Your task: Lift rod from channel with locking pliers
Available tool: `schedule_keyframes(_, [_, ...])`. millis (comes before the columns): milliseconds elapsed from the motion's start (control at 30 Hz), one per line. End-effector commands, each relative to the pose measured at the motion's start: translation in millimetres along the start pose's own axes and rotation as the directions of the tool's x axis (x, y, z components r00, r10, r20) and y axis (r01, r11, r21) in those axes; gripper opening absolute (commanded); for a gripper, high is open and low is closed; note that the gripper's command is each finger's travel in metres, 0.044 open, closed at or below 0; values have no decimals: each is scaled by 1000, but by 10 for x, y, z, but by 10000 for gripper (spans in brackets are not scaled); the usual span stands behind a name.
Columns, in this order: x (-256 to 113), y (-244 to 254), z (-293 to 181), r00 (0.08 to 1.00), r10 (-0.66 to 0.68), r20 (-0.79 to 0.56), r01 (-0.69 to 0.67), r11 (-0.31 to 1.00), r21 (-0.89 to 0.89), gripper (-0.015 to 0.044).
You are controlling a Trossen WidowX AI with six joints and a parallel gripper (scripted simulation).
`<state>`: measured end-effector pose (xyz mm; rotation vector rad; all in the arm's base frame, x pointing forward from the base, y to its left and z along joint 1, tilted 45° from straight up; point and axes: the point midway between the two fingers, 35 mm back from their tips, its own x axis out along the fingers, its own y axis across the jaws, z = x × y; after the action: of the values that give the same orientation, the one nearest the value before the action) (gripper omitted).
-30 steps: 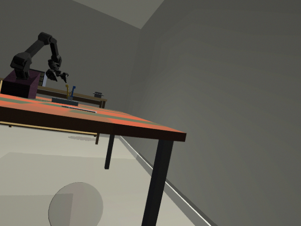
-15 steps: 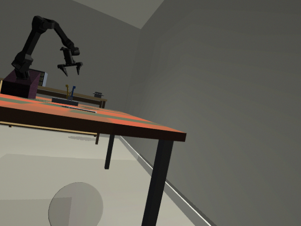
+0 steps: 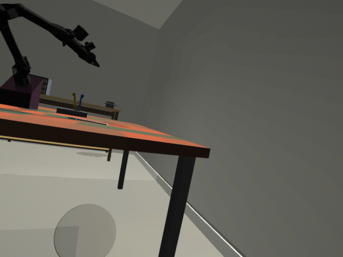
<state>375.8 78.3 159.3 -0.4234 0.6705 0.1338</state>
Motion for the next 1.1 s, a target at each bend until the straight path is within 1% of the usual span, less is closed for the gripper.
schedule_keyframes(0, [-403,-431,229,972,-69,224,24,981,195,440])
schedule_keyframes(100, [-795,-744,369,909,-147,391,20,950,311,440])
schedule_keyframes(233, [-1376,-1065,466,775,-253,579,-9,912,410,440])
schedule_keyframes(300, [-1482,-1108,474,746,-271,608,-15,907,422,440])
schedule_keyframes(467, [-1453,-1106,466,755,-269,599,-8,908,418,440])
schedule_keyframes(533, [-1230,-1081,400,816,-254,519,44,924,381,440])
schedule_keyframes(633, [-761,-989,195,924,-212,320,133,959,250,440])
schedule_keyframes(700, [-486,-909,24,967,-183,176,160,978,134,440])
schedule_keyframes(767, [-247,-818,-169,987,-156,29,156,988,3,440])
schedule_keyframes(833, [-36,-706,-392,985,-126,-119,112,987,-116,440])
schedule_keyframes(900, [135,-593,-626,959,-103,-265,40,972,-232,440])
schedule_keyframes(967, [263,-491,-856,912,-91,-400,-55,939,-340,440])
schedule_keyframes(1067, [384,-361,-1177,812,-97,-576,-232,852,-470,440])
